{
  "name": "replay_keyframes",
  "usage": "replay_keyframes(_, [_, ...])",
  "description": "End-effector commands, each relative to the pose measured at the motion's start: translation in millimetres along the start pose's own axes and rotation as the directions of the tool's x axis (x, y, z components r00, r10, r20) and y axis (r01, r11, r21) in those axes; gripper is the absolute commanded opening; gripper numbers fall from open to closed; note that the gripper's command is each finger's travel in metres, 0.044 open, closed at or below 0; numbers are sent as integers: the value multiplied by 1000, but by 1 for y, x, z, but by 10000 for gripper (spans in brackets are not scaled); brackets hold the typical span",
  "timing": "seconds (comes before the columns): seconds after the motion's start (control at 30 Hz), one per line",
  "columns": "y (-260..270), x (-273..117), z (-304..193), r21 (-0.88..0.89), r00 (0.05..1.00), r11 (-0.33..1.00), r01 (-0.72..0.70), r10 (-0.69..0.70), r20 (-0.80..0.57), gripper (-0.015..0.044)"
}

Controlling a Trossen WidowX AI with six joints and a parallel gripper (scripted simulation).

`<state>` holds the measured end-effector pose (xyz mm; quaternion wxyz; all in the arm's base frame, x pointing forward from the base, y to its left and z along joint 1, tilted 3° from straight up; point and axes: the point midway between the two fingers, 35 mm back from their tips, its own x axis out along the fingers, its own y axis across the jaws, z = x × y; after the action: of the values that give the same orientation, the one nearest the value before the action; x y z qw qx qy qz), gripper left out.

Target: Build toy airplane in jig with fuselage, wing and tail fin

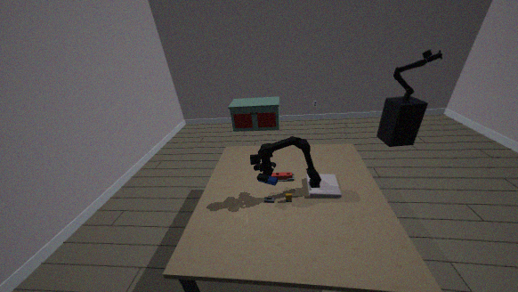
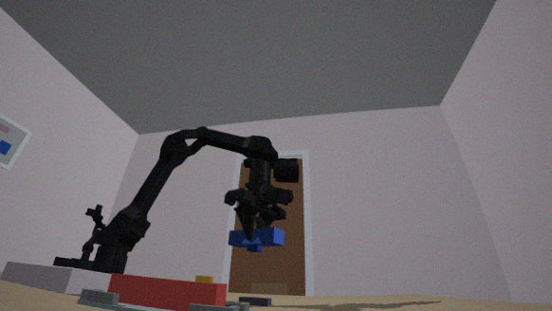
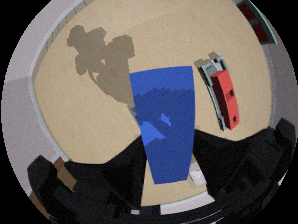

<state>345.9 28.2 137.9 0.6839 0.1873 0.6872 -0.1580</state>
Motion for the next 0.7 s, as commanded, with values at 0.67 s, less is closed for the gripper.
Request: replay_keyframes(0.67, [-78,12,21,427,1000,904,3,-7,7,0])
